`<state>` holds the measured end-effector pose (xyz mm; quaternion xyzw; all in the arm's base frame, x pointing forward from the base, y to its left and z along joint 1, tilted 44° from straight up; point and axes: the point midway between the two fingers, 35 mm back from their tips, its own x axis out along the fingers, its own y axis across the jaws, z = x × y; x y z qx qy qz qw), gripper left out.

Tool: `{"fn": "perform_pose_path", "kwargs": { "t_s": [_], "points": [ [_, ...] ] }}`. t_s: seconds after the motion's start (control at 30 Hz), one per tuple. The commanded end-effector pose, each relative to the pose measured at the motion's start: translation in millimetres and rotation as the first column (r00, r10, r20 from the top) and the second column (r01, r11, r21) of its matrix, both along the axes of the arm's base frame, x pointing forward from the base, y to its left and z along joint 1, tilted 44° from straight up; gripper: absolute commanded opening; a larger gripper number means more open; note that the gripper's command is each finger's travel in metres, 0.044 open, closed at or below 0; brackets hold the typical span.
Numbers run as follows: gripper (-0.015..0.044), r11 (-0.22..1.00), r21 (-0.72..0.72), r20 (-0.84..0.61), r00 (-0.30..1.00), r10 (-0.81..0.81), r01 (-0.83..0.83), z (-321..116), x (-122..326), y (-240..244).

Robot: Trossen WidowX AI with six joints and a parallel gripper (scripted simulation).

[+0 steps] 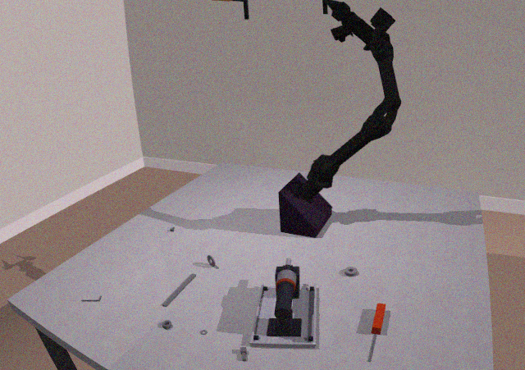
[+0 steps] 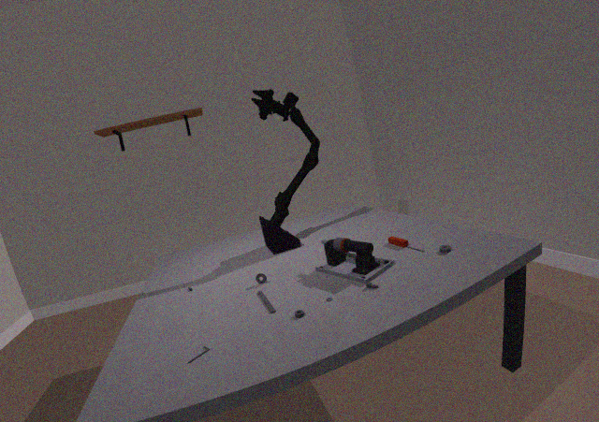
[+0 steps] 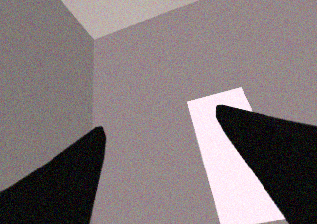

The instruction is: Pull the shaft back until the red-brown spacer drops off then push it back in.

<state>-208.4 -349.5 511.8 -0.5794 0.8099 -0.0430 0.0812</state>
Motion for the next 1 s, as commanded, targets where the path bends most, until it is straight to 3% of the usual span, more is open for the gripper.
{"fn": "perform_pose_path", "kwargs": {
  "t_s": [0.0,0.3,0.57,0.73,0.97],
  "points": [
    [0.0426,1.000,0.001,0.010,1.000,0.006,-0.006,-1.5,1.6,-1.9],
    [0.0440,0.954,0.077,0.479,0.850,0.220,-0.291,-76.2,104.0,-76.3],
    [0.0440,0.840,0.149,0.732,0.630,0.261,-0.521,-132.9,220.0,-102.2],
    [0.0440,0.783,0.188,0.857,0.489,0.165,-0.593,-162.5,275.2,-100.5],
    [0.0440,0.623,0.320,0.943,0.304,-0.135,-0.714,-220.2,382.6,-72.1]
  ]
}}
